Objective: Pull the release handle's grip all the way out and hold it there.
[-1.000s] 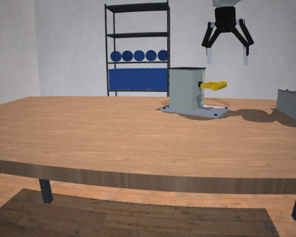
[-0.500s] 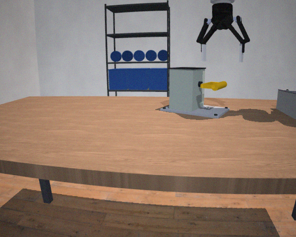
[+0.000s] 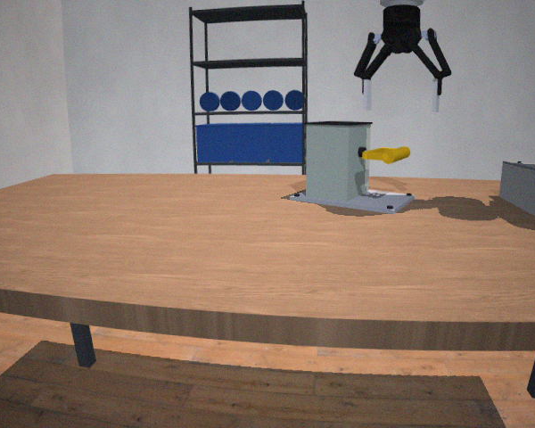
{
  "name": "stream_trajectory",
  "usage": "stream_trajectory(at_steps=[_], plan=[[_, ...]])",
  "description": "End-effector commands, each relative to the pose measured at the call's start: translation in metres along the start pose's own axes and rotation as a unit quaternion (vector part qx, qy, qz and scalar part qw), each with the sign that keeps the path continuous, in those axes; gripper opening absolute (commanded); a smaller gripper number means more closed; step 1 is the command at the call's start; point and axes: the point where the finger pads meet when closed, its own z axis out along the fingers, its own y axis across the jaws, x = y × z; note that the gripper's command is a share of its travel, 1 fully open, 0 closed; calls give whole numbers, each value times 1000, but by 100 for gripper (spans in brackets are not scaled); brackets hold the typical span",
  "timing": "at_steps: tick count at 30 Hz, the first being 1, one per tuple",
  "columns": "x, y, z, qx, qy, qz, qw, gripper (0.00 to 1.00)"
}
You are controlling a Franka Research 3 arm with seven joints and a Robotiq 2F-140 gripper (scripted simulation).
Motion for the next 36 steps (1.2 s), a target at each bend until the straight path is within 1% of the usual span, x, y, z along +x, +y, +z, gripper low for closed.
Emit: stream_trajectory(at_steps=[1, 9, 10, 36], plan=[[1, 2, -1, -2, 2, -9, 1000, 100], [1, 2, -1, -2, 2, -9, 1000, 100], [1, 2, -1, -2, 2, -9, 1000, 0], [1, 2, -1, -2, 2, -9, 1000, 0]])
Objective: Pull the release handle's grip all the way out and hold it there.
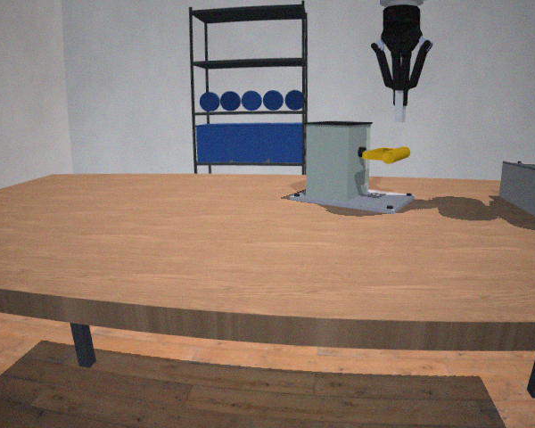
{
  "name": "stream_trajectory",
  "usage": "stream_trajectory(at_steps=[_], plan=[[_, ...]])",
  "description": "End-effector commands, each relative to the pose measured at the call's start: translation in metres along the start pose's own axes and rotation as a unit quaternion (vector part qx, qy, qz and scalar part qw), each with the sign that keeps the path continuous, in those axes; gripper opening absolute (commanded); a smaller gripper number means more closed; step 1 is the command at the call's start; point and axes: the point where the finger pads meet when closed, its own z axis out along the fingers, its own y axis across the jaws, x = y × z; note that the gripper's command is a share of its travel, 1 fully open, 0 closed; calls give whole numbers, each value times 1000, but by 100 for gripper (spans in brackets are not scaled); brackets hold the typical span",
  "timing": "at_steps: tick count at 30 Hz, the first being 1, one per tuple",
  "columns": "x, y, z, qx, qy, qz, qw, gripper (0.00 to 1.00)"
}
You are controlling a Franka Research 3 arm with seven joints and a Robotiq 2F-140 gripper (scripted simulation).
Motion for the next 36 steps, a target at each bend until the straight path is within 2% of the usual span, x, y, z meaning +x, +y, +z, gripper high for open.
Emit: stream_trajectory(at_steps=[1, 16, 17, 36], plan=[[1, 2, -1, -2, 2, -2, 1000, 0], [1, 2, -1, -2, 2, -2, 1000, 0], [1, 2, -1, -2, 2, -2, 1000, 32], [1, 2, -1, -2, 2, -2, 1000, 32]])
